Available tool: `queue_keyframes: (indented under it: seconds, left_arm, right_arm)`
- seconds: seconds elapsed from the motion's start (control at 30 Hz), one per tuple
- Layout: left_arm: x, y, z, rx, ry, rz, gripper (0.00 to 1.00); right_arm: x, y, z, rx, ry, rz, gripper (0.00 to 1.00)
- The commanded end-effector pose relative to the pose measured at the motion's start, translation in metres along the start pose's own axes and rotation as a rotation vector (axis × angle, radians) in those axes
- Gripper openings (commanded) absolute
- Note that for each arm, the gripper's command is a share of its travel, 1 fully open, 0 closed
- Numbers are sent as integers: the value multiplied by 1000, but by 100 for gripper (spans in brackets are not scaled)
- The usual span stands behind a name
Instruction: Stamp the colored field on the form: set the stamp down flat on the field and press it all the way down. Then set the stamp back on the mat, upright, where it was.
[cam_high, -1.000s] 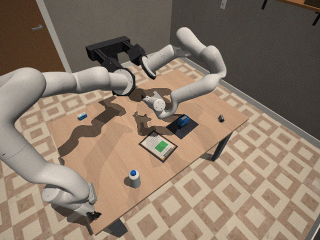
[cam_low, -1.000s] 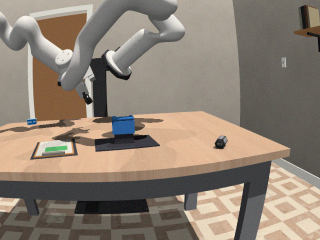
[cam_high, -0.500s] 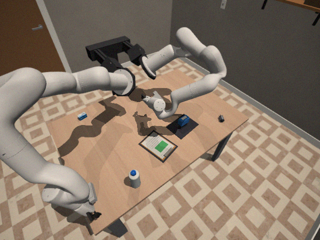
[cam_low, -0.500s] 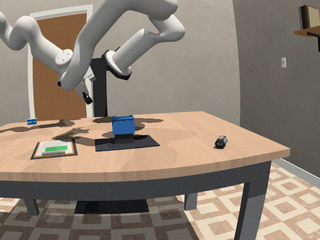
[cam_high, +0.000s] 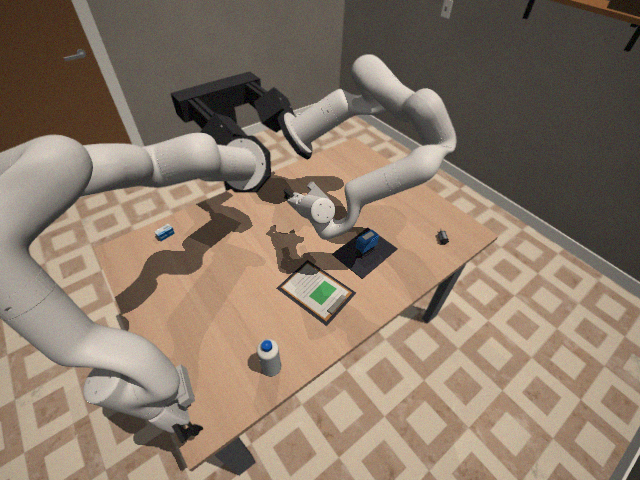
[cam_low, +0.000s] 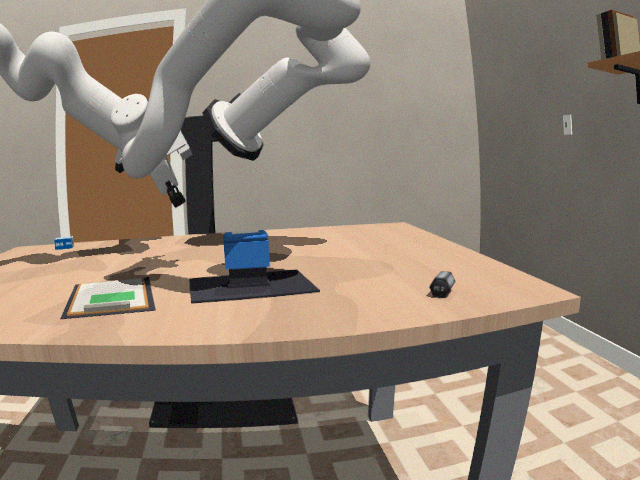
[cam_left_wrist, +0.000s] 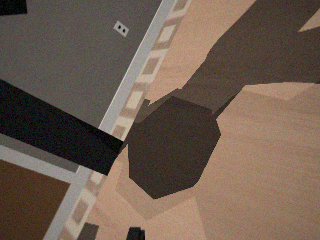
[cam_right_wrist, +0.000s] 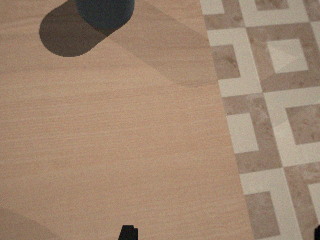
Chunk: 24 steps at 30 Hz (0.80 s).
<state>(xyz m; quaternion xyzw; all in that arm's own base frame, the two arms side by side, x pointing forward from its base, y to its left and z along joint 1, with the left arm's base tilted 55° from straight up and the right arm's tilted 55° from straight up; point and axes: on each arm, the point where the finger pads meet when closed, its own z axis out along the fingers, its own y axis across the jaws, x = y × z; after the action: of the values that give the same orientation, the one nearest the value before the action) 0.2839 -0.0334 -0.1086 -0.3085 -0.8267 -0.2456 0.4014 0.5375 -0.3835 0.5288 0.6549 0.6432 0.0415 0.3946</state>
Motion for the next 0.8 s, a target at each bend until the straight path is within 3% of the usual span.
queue_keyframes:
  seconds: [0.0, 0.33, 0.77]
  left_arm:
    - [0, 3, -8, 0, -12, -29, 100]
    - [2, 12, -35, 6, -50, -130, 100]
    - [15, 34, -105, 39, -150, -395, 100]
  right_arm:
    - [0, 1, -1, -1, -1, 0, 100]
    - [0, 1, -1, -1, -1, 0, 100]
    - [0, 1, -1, -1, -1, 0, 100]
